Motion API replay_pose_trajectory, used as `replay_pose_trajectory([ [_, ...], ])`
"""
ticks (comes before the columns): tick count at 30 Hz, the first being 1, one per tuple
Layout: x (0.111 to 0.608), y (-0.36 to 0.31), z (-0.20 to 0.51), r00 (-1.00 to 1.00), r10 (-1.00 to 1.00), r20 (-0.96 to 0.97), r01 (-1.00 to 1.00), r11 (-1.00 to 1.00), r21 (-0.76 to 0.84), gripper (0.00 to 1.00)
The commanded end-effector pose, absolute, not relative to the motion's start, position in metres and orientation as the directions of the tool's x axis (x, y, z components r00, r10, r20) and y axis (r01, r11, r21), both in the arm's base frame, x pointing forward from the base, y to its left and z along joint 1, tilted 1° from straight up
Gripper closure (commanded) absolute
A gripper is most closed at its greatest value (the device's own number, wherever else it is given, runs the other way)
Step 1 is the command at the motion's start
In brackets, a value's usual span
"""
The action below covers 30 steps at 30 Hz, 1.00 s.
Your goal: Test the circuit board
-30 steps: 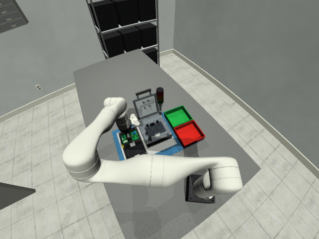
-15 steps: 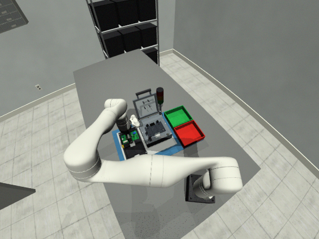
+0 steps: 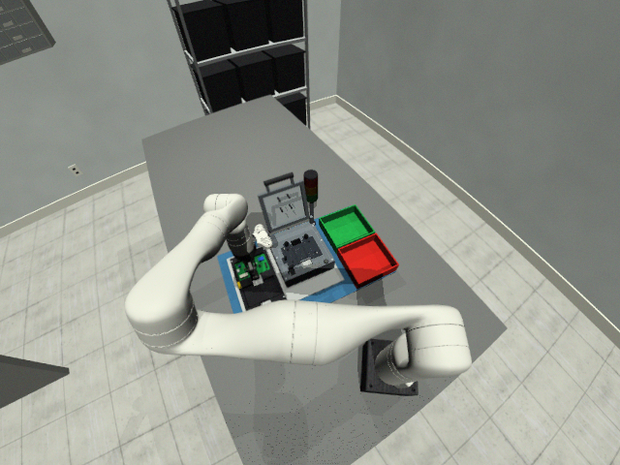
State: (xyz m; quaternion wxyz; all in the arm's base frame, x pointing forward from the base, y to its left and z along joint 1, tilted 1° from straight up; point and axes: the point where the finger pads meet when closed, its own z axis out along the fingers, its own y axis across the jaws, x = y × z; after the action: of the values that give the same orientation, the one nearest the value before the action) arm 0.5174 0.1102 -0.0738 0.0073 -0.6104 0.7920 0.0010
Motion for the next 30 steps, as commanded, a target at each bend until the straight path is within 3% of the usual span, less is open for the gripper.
replay_pose_trajectory([
  [1,0.5180,0.1103,-0.0729,-0.255,-0.967,-0.014,-0.967,0.255,-0.009,0.00],
  [13,0.5180,0.1103,-0.0729,-0.255,-0.967,-0.014,-0.967,0.255,-0.009,0.00],
  [14,0.5180,0.1103,-0.0729,-0.255,-0.967,-0.014,-0.967,0.255,-0.009,0.07],
  [25,0.5180,0.1103,-0.0729,-0.255,-0.967,-0.014,-0.967,0.255,-0.009,0.07],
  [26,0.5180,0.1103,-0.0729,-0.255,-0.967,-0.014,-0.967,0.255,-0.009,0.13],
  [30,0.5180,0.1103,-0.0729,-0.255,-0.967,-0.014,-0.967,0.255,-0.009,0.13],
])
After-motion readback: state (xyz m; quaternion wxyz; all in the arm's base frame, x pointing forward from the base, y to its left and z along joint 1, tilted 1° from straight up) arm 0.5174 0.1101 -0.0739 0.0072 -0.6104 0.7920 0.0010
